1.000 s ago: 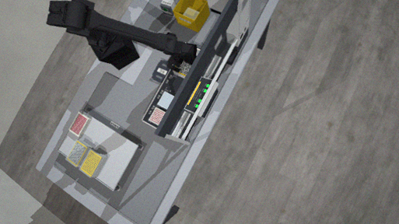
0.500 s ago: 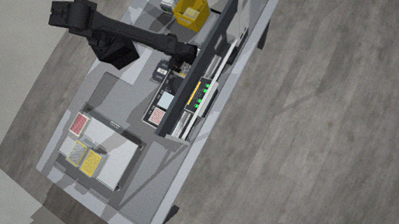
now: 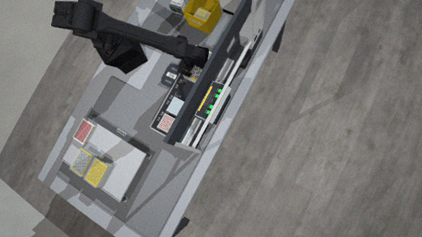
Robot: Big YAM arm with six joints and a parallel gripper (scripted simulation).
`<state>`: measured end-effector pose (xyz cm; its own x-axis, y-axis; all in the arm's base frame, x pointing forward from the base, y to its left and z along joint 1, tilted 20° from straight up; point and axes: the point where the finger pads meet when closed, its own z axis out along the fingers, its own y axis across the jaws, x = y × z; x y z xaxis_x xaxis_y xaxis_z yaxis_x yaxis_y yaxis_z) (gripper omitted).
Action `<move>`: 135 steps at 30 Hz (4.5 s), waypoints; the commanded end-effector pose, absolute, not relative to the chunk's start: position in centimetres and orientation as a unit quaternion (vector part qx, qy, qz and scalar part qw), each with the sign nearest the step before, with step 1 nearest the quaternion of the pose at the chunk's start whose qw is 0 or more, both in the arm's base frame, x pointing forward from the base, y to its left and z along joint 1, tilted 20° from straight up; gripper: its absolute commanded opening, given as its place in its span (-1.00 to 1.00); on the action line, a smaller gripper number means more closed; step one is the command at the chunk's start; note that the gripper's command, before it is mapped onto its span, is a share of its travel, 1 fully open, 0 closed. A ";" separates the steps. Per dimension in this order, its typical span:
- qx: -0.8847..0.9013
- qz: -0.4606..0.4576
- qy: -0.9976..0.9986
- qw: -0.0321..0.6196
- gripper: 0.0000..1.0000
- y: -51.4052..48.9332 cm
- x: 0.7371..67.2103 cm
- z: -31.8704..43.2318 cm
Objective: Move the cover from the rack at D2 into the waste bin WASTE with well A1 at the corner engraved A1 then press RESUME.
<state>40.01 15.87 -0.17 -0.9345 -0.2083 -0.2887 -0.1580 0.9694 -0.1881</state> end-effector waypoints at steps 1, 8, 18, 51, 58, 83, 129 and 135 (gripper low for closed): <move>-0.096 -0.076 0.978 0.169 1.00 16.5 41.2 0.4; -0.102 -0.081 0.979 0.157 1.00 16.1 40.5 -0.3; -0.095 -0.069 0.976 0.184 1.00 17.9 40.6 5.5; -0.124 -0.086 0.977 0.153 -1.00 20.8 35.0 6.9; -0.124 -0.086 0.977 0.154 -1.00 22.9 33.6 6.4; -0.122 -0.072 0.976 0.165 -1.00 33.3 27.7 4.5; -0.123 -0.066 0.977 0.159 -1.00 49.3 15.3 -0.7; -0.111 -0.090 0.978 0.151 -1.00 47.0 16.3 -2.0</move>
<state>15.47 47.19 -1.69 -0.9188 -0.2801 -0.2780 -0.2287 0.9520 -0.2033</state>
